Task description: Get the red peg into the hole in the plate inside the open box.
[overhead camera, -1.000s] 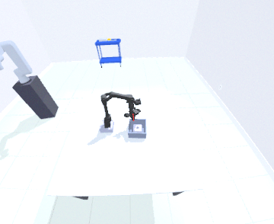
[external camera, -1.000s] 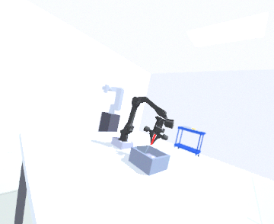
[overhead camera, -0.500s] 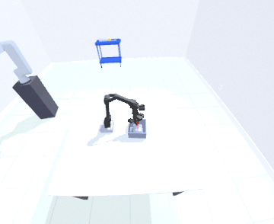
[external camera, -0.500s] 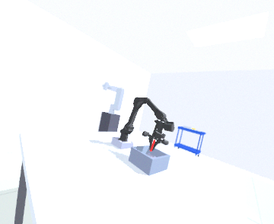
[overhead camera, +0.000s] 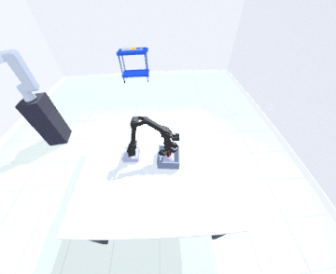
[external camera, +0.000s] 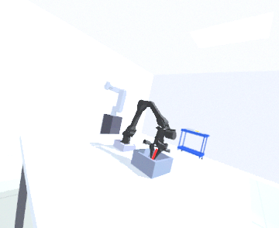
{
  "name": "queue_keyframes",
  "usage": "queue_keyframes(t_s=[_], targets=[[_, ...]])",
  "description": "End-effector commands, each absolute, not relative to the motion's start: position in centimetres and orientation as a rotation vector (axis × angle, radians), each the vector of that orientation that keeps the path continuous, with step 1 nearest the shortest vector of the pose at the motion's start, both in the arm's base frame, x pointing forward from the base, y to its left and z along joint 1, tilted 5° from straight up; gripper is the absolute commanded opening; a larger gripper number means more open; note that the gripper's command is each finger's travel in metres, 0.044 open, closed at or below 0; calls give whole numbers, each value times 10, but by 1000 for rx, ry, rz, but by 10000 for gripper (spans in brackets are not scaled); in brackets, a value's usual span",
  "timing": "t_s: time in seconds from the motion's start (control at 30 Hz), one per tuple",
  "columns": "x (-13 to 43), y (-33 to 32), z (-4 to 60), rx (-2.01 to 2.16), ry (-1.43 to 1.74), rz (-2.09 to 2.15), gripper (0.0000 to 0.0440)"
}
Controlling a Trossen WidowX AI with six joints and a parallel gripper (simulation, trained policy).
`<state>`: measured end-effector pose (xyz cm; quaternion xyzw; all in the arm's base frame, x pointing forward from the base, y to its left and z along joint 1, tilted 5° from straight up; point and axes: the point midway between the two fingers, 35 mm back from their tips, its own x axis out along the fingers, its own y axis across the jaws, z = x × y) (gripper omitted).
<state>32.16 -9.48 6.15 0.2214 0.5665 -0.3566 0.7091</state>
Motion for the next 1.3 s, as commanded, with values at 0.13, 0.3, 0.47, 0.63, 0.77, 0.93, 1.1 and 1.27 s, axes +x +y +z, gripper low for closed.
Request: queue_keyframes(t_s=[0.13, 0.3, 0.47, 0.63, 0.77, 0.93, 1.1, 1.27], targets=[[326, -100, 55, 476, 1310, -729, 190], [342, -103, 64, 483, 1294, -690, 272], [366, -103, 74, 531, 1249, -631, 404], [380, -111, 82, 541, 1242, -620, 440], [394, -106, 94, 549, 1242, -578, 440], [411, -100, 109, 565, 1228, -528, 440], [421, -95, 117, 571, 1214, -501, 440], [422, -95, 118, 571, 1213, -500, 440]])
